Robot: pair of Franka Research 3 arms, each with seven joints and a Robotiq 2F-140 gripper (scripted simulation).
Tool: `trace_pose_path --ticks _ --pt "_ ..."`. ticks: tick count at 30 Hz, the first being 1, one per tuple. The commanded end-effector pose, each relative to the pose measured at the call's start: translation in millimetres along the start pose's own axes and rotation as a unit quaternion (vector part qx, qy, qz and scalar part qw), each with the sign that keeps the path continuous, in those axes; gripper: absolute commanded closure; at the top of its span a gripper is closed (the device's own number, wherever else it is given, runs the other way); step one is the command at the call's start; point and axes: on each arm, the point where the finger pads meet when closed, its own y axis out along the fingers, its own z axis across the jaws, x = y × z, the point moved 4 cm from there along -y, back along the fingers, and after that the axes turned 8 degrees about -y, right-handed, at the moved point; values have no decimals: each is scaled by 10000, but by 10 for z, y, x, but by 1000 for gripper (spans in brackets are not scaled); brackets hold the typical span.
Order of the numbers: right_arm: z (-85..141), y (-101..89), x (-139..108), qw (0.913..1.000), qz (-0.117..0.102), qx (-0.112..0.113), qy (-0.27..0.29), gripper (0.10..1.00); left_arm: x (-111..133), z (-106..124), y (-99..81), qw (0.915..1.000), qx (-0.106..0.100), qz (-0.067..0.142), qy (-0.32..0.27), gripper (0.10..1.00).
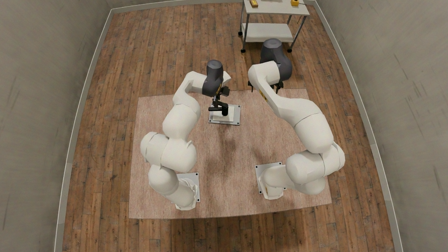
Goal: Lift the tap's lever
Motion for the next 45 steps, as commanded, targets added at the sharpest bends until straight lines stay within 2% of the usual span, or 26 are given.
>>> trace_pose_path --ticks 1,12,22,37,45 --pt "0 -1 0 10000 -1 0 0 98 -8 7 -7 10000 9 8 -19 644" --pt "0 -1 0 10000 -1 0 0 98 -8 7 -17 10000 9 8 -19 644" --pt "0 -1 0 10000 -1 0 0 98 -8 6 -129 10000 9 8 -19 644" --pt "0 -1 0 10000 -1 0 0 98 -8 6 -535 10000 9 8 -19 644" --pt "0 -1 0 10000 -1 0 0 98 -7 6 -649 10000 9 8 -19 644"
